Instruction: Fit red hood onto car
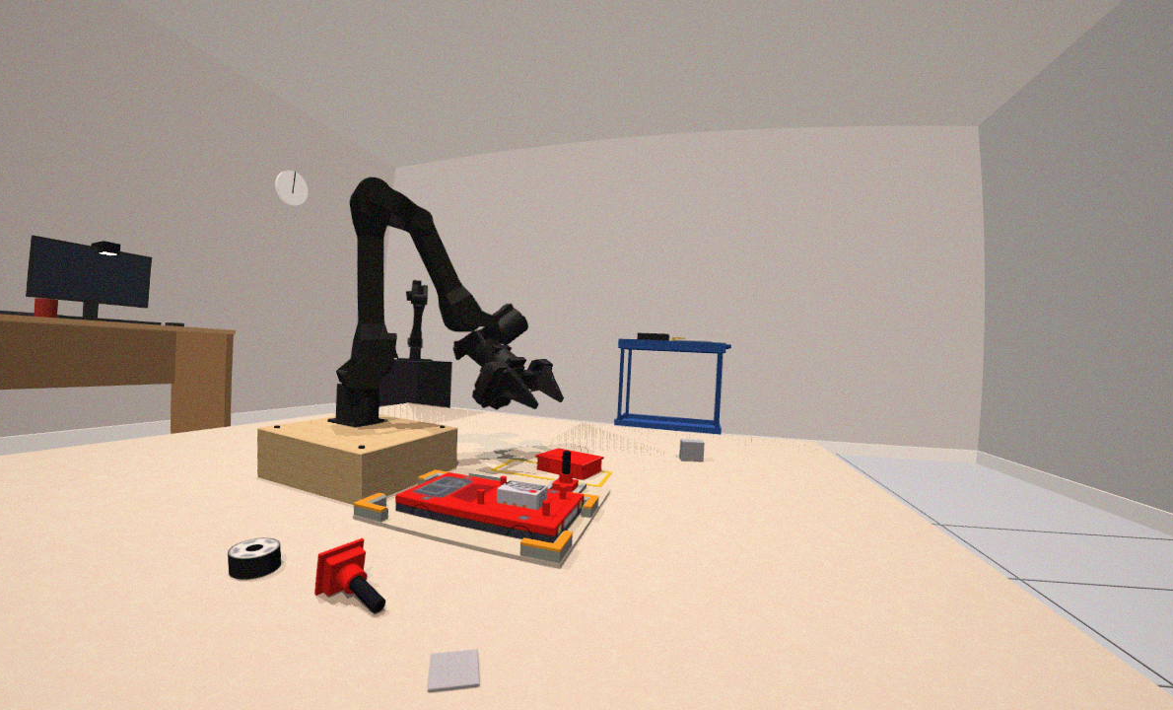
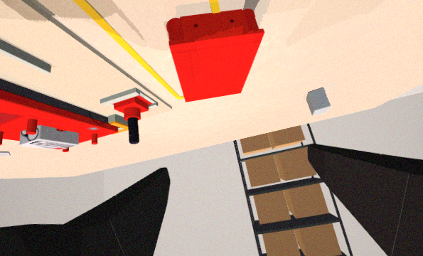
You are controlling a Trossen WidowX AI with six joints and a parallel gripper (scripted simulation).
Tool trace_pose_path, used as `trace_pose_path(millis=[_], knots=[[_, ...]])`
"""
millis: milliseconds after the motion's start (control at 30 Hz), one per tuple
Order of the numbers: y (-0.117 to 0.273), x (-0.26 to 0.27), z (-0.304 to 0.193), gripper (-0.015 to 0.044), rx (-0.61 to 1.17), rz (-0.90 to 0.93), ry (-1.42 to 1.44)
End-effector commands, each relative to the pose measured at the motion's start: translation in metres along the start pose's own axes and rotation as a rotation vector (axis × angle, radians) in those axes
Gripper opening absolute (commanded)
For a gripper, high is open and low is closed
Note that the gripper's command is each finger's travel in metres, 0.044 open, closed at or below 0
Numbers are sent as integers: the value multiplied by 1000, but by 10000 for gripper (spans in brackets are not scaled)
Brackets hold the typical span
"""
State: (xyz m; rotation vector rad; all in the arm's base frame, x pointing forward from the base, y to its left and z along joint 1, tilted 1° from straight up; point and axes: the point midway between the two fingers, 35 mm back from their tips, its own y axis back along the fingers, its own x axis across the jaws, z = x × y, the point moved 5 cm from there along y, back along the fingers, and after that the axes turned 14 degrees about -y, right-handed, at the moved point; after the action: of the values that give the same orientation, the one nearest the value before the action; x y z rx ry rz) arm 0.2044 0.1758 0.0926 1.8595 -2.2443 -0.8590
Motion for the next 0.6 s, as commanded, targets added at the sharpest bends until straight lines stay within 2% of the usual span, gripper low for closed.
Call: trace_pose_path(millis=[0, 67, 133, 267, 567], knots=[[0, 0, 1, 335, -4, -2, 5], [0, 0, 1, 282, -4, -2, 5], [-2, -2, 0, 335, -19, 5, -44], [-14, -10, -3, 440, -95, 61, -328], [-42, -23, -13, 440, -212, 294, -1020]])
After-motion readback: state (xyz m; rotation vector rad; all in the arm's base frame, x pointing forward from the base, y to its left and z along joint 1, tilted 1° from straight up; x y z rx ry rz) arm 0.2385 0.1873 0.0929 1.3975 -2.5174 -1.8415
